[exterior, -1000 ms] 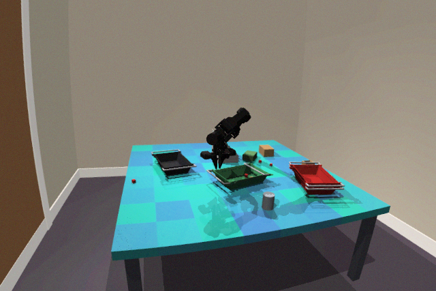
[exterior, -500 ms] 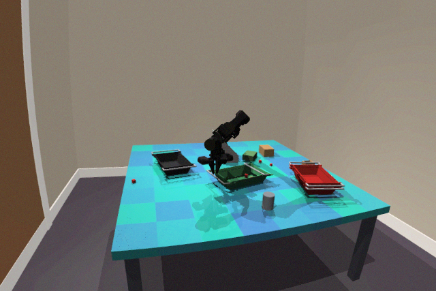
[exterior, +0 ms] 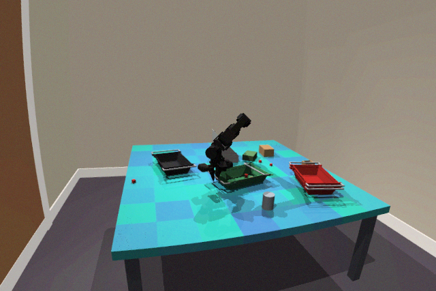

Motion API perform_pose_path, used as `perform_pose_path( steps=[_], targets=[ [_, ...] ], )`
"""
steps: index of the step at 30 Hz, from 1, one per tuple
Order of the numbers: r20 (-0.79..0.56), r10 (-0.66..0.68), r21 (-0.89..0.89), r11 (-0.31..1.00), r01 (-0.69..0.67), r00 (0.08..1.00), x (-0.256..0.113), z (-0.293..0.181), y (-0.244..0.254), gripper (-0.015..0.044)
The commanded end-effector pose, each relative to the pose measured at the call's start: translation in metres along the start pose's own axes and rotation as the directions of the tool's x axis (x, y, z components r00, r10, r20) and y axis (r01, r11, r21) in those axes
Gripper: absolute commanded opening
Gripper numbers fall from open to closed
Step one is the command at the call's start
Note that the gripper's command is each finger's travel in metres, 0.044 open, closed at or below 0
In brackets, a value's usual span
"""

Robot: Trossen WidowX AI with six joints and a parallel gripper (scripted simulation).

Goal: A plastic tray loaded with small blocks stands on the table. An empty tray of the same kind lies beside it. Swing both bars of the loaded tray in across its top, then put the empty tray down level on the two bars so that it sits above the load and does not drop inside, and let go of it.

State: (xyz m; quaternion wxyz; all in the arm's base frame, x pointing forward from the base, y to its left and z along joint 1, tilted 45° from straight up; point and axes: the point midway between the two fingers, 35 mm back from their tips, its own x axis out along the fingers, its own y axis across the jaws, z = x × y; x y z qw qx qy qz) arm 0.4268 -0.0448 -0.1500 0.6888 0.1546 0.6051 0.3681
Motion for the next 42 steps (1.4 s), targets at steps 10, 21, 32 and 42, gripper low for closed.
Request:
perform_pose_path(
  steps=[10, 21, 32, 42],
  targets=[
    [-0.002, 0.008, 0.008, 1.000, -0.008, 1.000, -0.024, -0.002, 0.016, 0.0083],
    [-0.002, 0.009, 0.008, 1.000, -0.009, 1.000, -0.031, -0.001, 0.045, 0.0083],
    [-0.002, 0.011, 0.009, 1.000, -0.011, 1.000, -0.010, -0.001, 0.075, 0.0083],
    [-0.003, 0.009, 0.009, 1.000, -0.009, 1.000, -0.052, -0.003, 0.069, 0.0083]
  ],
)
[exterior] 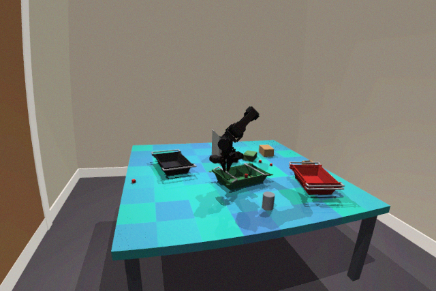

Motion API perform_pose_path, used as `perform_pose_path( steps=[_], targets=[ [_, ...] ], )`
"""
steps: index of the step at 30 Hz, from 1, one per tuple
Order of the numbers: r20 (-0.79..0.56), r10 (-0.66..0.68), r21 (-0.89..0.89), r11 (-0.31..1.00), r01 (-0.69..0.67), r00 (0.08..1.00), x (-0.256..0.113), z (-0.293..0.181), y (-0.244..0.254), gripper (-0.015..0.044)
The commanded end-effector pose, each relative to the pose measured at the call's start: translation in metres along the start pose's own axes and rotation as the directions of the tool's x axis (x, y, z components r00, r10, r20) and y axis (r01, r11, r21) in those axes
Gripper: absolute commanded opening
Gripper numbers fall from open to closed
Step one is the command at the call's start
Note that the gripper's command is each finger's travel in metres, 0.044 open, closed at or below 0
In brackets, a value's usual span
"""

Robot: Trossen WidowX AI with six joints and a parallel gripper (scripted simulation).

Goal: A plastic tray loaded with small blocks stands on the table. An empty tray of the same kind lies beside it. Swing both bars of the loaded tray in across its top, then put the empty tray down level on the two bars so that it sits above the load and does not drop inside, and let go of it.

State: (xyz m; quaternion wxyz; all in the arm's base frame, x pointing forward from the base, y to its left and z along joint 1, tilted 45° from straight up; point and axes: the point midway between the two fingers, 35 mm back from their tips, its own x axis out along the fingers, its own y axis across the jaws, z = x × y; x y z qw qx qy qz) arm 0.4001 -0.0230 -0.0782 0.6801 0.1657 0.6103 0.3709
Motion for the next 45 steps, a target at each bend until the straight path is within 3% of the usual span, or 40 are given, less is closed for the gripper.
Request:
perform_pose_path(
  steps=[1, 22, 26, 45],
  targets=[
    [0.008, -0.013, -0.010, 1.000, 0.013, 1.000, -0.0153, 0.0016, -0.0009, 0.0083],
    [0.006, -0.004, 0.000, 1.000, 0.004, 1.000, -0.0054, 0.0003, -0.0016, 0.0083],
    [0.006, -0.004, 0.000, 1.000, 0.004, 1.000, -0.0054, 0.0003, -0.0016, 0.0000],
    [0.008, -0.007, -0.005, 1.000, 0.007, 1.000, -0.0073, 0.0011, -0.0013, 0.0000]
  ],
)
